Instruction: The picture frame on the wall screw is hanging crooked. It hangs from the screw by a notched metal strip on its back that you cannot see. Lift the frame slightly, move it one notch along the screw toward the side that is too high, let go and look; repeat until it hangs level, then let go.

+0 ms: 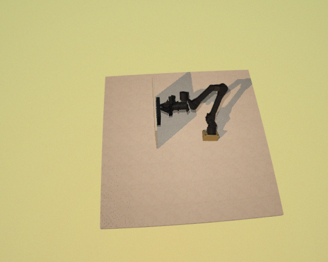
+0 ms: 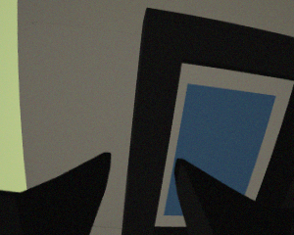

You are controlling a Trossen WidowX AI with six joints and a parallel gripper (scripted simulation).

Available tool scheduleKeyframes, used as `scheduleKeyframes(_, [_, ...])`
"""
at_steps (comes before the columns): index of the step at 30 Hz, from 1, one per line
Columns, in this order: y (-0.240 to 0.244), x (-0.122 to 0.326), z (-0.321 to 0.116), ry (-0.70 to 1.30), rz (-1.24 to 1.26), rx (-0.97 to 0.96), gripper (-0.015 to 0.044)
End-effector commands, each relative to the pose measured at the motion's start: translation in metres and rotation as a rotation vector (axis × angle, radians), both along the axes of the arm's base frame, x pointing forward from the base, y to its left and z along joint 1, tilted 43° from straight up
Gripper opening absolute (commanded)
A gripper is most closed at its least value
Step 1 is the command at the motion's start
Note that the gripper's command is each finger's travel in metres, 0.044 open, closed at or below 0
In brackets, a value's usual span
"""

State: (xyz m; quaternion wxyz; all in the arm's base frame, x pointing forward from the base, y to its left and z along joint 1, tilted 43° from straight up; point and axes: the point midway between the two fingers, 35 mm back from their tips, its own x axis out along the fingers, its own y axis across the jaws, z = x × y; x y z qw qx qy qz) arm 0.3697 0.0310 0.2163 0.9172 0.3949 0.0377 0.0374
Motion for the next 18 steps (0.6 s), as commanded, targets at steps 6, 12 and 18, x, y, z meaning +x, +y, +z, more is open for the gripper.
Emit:
scheduleKeyframes(6, [-0.002, -0.011, 0.003, 0.002, 0.0, 0.017, 0.026])
scheduleKeyframes(12, [-0.008, -0.056, 0.009, 0.009, 0.0, 0.075, 0.026])
scheduleKeyframes(18, [-0.013, -0.095, 0.002, 0.014, 0.001, 0.131, 0.026])
